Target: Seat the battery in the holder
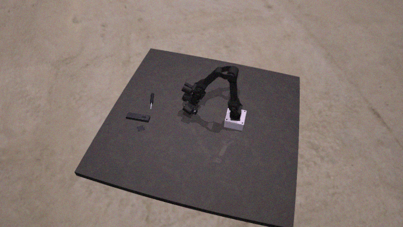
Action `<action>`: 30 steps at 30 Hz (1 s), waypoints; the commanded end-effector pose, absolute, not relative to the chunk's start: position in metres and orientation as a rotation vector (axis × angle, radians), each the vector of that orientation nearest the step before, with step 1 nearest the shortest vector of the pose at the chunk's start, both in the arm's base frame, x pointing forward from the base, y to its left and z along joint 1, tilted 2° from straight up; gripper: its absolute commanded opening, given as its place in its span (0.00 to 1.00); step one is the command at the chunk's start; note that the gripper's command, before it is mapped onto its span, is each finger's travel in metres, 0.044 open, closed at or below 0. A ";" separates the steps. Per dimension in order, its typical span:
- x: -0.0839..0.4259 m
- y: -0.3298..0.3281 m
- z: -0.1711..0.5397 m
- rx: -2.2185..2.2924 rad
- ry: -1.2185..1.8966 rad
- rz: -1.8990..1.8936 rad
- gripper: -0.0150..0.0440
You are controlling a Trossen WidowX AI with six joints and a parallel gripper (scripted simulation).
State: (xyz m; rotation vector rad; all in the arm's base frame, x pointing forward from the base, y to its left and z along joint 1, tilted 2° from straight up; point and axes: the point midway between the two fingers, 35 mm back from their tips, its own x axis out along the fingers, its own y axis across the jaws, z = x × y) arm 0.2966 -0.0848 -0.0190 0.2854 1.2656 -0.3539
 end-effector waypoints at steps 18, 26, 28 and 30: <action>0.294 -0.084 -0.025 0.308 1.402 -0.334 0.37; 0.295 -0.084 -0.025 0.317 1.446 -0.330 0.37; 0.295 -0.084 -0.025 0.319 1.457 -0.329 0.37; 0.295 -0.084 -0.025 0.322 1.468 -0.328 0.37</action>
